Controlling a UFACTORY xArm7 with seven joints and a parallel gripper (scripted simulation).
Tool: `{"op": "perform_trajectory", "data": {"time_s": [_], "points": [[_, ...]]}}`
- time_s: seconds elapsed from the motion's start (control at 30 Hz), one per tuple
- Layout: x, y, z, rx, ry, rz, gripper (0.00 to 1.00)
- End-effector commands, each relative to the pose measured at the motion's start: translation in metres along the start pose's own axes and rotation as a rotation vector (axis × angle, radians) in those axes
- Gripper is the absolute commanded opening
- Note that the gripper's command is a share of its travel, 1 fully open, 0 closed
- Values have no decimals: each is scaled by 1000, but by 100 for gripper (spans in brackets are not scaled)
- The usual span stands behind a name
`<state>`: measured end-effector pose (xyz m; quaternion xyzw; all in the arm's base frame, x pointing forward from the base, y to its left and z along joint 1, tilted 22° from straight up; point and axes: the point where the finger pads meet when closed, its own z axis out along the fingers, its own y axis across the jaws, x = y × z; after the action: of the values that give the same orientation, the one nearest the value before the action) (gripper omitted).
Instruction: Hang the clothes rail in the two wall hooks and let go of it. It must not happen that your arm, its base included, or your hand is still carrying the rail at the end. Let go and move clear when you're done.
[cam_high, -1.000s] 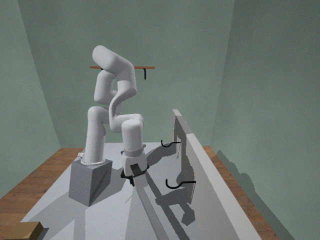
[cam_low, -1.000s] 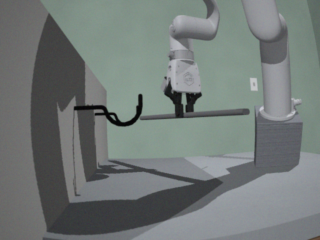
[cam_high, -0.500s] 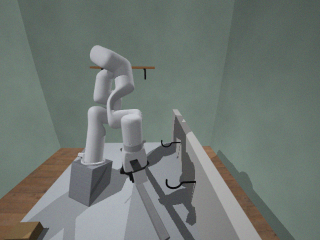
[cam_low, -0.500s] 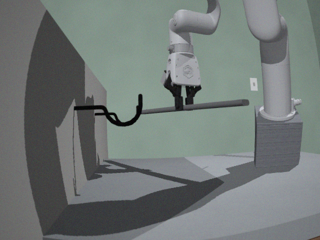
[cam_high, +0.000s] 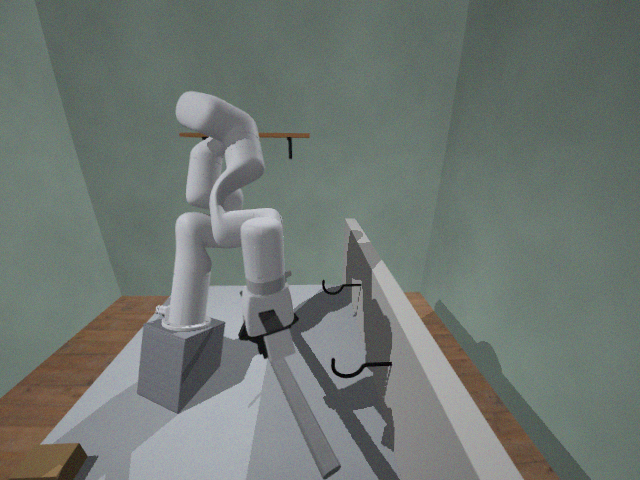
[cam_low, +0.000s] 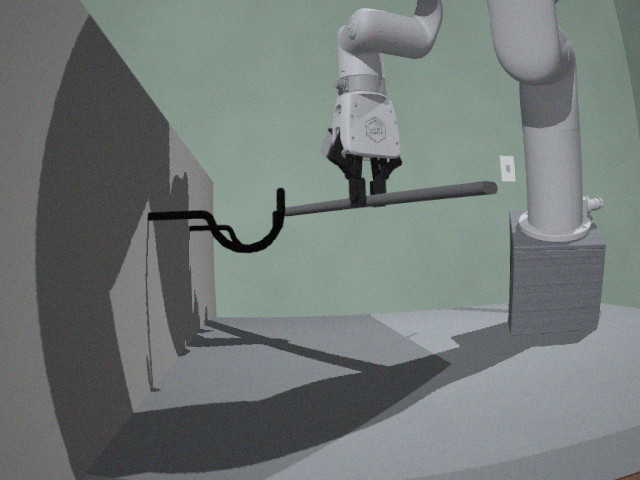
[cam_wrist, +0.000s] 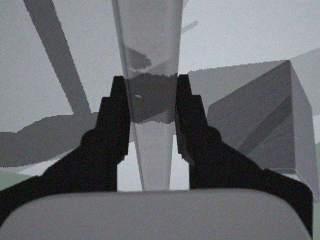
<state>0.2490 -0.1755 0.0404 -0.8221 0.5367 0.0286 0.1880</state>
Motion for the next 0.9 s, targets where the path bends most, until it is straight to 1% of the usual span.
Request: {"op": "perform_trajectory", "data": {"time_s": [0.0,0.87], "points": [[1,0,-8,1,4,0,0],[1,0,-45,1,4,0,0]]}}
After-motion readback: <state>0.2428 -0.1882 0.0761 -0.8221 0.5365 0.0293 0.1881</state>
